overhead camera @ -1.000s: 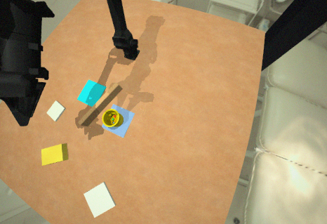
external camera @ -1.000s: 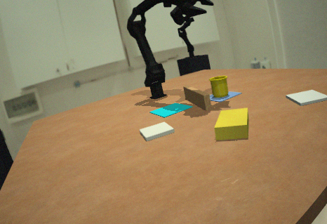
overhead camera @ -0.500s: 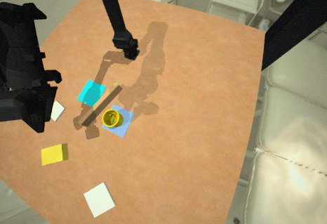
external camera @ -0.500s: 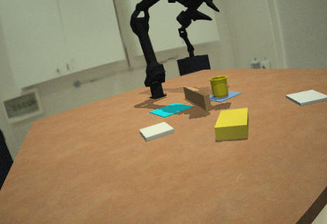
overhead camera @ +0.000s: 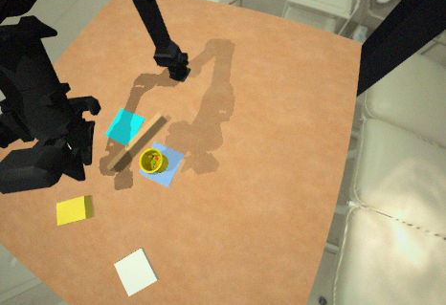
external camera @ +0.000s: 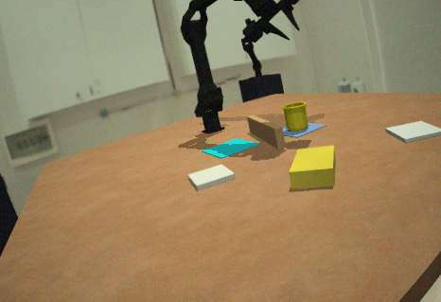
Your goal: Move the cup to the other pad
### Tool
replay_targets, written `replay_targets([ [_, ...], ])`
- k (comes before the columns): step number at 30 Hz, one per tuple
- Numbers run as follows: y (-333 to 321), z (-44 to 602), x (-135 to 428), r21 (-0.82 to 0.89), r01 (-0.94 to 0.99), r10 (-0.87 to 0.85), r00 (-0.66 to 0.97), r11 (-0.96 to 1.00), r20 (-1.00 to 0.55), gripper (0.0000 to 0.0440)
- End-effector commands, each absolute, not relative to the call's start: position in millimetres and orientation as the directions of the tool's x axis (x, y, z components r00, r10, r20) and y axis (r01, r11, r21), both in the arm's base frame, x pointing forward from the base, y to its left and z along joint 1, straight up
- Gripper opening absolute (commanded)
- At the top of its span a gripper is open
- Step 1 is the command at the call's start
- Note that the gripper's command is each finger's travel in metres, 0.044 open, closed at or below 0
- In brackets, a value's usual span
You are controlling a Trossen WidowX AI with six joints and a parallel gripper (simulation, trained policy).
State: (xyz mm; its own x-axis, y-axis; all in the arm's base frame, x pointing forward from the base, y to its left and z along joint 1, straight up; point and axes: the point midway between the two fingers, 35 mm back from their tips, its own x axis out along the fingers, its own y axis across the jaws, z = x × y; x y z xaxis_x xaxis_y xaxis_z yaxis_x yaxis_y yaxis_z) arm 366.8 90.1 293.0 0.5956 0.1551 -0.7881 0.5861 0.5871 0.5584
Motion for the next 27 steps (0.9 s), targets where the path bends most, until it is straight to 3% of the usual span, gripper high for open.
replay_targets([
  [1, 92.5, 284.6, 366.6, 0.531, 0.626, 0.152, 0.555, 0.571, -0.818, 0.0153],
  [8, 92.4, 265.1, 362.2, 0.446, 0.701, 0.125, 0.460, 0.556, -0.879, 0.0139],
  [27, 86.3, 204.8, 341.8, 0.143, 0.823, 0.015, 0.162, 0.550, -0.987, 0.0156],
])
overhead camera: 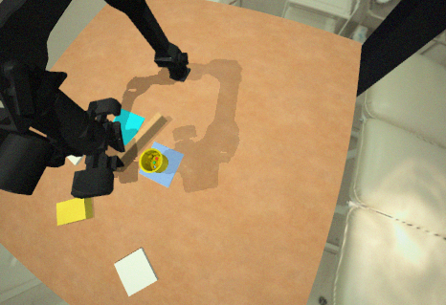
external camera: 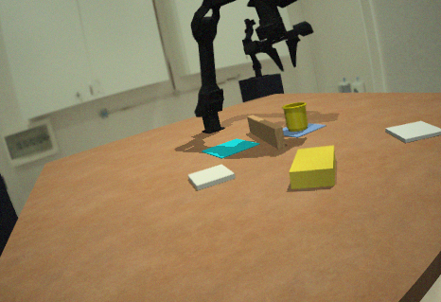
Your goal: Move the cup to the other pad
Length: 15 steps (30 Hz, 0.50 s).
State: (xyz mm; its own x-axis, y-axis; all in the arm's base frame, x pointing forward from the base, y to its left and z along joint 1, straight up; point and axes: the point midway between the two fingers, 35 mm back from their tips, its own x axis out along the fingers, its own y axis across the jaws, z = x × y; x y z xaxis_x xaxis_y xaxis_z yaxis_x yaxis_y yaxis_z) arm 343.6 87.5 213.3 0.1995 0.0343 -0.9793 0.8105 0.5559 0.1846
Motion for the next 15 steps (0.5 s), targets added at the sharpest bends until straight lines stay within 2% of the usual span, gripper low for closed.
replay_targets([
  [1, 85.9, 201.6, 340.6, 0.127, 0.826, 0.008, 0.146, 0.549, -0.989, 0.0157],
  [15, 82.2, 156.4, 328.0, -0.045, 0.855, -0.069, -0.011, 0.516, -0.998, 0.0174],
])
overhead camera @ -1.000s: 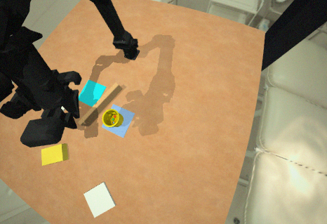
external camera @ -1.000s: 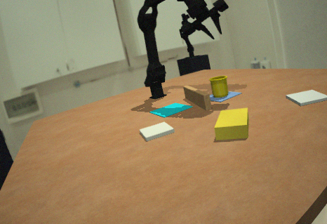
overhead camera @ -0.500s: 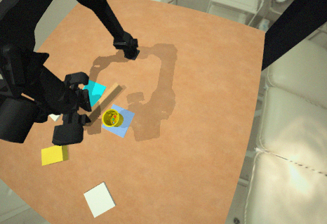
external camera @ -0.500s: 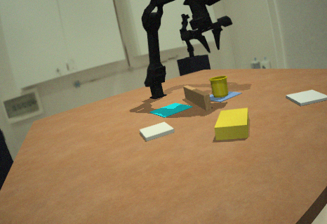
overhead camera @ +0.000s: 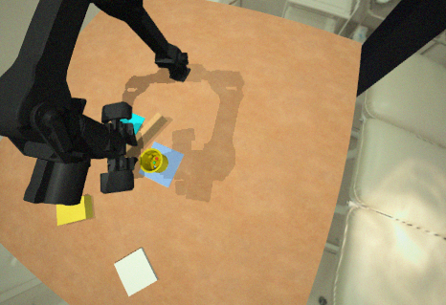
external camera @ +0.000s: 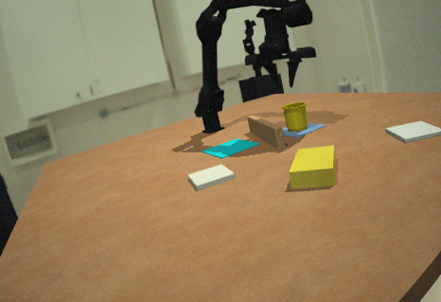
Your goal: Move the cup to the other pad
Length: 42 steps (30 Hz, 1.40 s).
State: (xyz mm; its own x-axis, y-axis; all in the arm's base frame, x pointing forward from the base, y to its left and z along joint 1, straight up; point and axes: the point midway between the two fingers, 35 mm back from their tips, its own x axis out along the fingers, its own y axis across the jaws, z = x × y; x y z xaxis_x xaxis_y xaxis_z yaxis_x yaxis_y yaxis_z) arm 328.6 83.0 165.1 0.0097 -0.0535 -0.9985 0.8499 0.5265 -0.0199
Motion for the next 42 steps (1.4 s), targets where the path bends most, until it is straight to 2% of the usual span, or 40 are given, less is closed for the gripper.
replay_targets([
  [1, 82.1, 153.0, 327.4, -0.054, 0.856, -0.073, -0.018, 0.514, -0.997, 0.0175],
  [25, 79.7, 67.3, 314.4, -0.182, 0.815, -0.128, -0.132, 0.551, -0.983, 0.0191],
  [27, 79.0, 63.6, 314.3, -0.178, 0.809, -0.127, -0.128, 0.560, -0.984, 0.0159],
  [33, 74.8, 62.0, 312.9, -0.175, 0.789, -0.135, -0.118, 0.588, -0.984, 0.0023],
  [42, 68.5, 81.7, 310.6, -0.149, 0.802, -0.124, -0.094, 0.579, -0.988, 0.0024],
])
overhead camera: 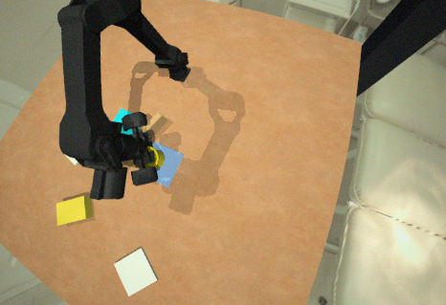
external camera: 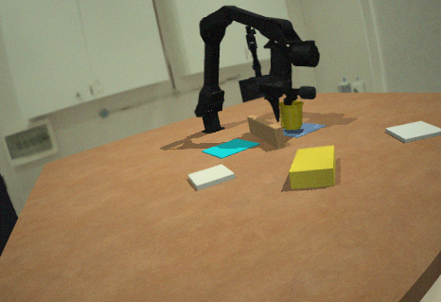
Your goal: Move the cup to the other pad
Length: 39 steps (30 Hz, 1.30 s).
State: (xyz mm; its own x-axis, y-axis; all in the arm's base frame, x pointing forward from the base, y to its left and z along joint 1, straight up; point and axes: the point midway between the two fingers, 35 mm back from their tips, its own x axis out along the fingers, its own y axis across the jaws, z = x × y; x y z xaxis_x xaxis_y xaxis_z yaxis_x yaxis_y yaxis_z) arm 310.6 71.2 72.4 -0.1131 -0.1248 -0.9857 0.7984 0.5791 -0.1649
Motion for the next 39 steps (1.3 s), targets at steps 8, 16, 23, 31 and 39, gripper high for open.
replay_targets([
  [8, 57.2, 110.6, 305.2, -0.109, 0.838, -0.104, -0.062, 0.535, -0.993, 0.0018],
  [16, 43.1, 133.0, 305.7, -0.062, 0.876, -0.088, -0.023, 0.478, -0.996, 0.0019],
  [23, 26.8, 143.9, 309.6, -0.021, 0.903, -0.084, 0.017, 0.429, -0.996, 0.0011],
  [31, 3.9, 149.5, 313.7, 0.026, 0.926, -0.087, 0.063, 0.377, -0.994, 0.0006],
  [39, -19.9, 148.0, 314.6, 0.064, 0.942, -0.096, 0.101, 0.330, -0.990, 0.0001],
])
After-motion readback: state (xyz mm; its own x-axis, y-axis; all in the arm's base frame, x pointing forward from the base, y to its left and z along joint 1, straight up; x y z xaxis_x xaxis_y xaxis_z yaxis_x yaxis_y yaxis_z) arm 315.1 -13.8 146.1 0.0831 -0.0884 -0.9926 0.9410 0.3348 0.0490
